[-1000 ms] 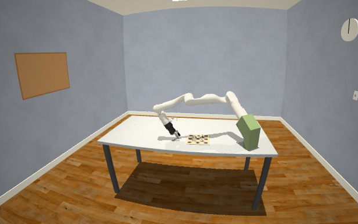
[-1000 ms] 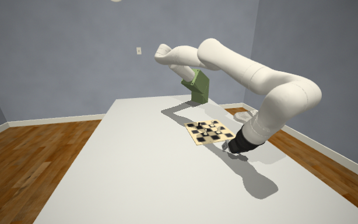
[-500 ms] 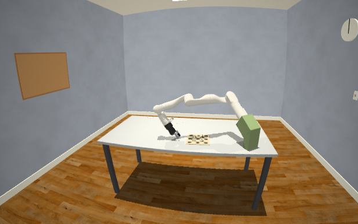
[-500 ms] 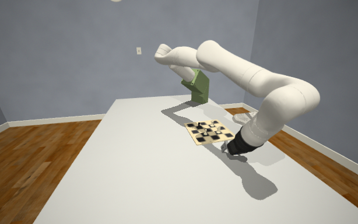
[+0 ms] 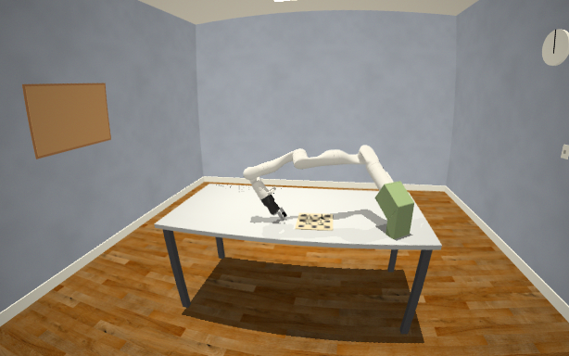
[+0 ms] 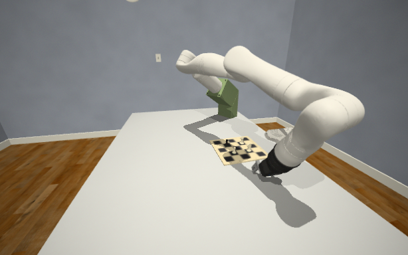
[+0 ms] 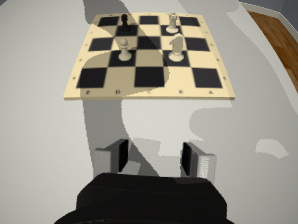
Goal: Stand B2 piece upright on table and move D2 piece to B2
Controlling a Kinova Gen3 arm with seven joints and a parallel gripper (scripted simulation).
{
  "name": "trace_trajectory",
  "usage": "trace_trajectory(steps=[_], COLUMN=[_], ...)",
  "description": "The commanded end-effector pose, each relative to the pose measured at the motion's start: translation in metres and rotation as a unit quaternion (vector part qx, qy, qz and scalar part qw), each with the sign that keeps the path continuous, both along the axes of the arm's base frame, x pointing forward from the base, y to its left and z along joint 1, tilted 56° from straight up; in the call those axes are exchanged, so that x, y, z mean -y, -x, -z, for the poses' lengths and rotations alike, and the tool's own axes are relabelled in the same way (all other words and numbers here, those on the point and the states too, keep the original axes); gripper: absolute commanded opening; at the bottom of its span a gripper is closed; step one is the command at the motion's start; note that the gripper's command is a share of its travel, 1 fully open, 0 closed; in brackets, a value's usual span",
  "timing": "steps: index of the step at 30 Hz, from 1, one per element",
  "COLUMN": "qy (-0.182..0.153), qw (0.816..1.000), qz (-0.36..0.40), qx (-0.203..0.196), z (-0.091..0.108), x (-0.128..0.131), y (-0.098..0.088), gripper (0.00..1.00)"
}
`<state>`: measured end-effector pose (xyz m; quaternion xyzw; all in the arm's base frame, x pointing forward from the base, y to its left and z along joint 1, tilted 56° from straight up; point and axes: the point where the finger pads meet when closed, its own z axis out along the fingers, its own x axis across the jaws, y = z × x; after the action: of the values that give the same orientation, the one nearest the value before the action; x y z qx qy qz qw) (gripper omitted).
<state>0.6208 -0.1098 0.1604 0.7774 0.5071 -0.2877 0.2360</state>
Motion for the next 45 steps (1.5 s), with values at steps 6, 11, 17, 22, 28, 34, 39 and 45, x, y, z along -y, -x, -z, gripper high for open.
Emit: trace_trajectory(steps=[6,11,17,22,28,34,39,45], qy=[0.000,0.000,0.000,0.000,0.000,0.000,0.000,0.000], qw=[1.000,1.000,1.000,1.000,1.000,1.000,1.000,1.000], qz=[-0.001,-0.001,-0.001,-0.001,-0.001,-0.001,-0.001,-0.001], qx=[0.001,0.001,0.001,0.001,0.000,0.000,0.000,0.000], z=[-0.001,-0.001,-0.001,-0.001,-0.003,-0.017,-0.038,-0.048], x=[-0.001,-0.001,-0.001,-0.001,-0.004,-0.024,-0.052,-0.066], y=[0.000,0.000,0.000,0.000,0.001,0.008,0.019,0.025], gripper=[1.00,1.00,1.00,1.00,1.00,1.00,1.00,1.00])
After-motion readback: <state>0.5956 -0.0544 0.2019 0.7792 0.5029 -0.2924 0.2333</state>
